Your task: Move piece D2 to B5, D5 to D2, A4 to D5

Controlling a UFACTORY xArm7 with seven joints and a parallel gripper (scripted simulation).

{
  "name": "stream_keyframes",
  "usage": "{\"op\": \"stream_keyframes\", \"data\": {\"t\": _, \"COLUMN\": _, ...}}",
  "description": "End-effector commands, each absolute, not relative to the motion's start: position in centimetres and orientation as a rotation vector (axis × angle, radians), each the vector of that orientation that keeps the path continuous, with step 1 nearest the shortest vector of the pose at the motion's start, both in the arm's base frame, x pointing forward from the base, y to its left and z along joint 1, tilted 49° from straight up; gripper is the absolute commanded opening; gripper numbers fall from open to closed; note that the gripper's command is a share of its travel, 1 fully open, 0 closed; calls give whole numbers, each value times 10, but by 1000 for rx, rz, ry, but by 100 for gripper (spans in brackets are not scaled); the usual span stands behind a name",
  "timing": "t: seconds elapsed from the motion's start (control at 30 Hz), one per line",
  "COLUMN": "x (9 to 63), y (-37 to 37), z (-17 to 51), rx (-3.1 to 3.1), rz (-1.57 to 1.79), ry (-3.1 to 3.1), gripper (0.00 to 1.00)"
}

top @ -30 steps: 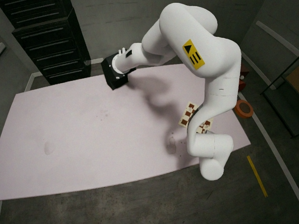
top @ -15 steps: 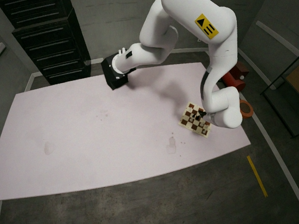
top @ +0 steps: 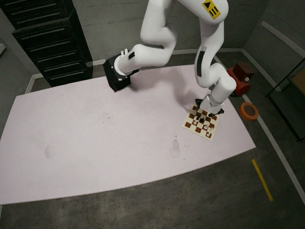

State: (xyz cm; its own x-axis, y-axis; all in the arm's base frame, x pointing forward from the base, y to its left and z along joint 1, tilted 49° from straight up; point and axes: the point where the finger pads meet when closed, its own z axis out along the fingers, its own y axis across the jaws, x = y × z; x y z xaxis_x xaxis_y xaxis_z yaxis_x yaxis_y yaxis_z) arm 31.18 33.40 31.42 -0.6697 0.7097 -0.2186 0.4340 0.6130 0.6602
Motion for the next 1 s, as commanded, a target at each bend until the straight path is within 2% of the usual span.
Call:
{"op": "stream_keyframes", "data": {"t": 0.0, "x": 305, "y": 329, "z": 300, "rx": 909, "rz": 749, "ry": 2243, "gripper": 100}}
{"op": "stream_keyframes", "data": {"t": 0.97, "x": 306, "y": 328, "z": 300, "rx": 894, "rz": 742, "ry": 2245, "gripper": 100}}
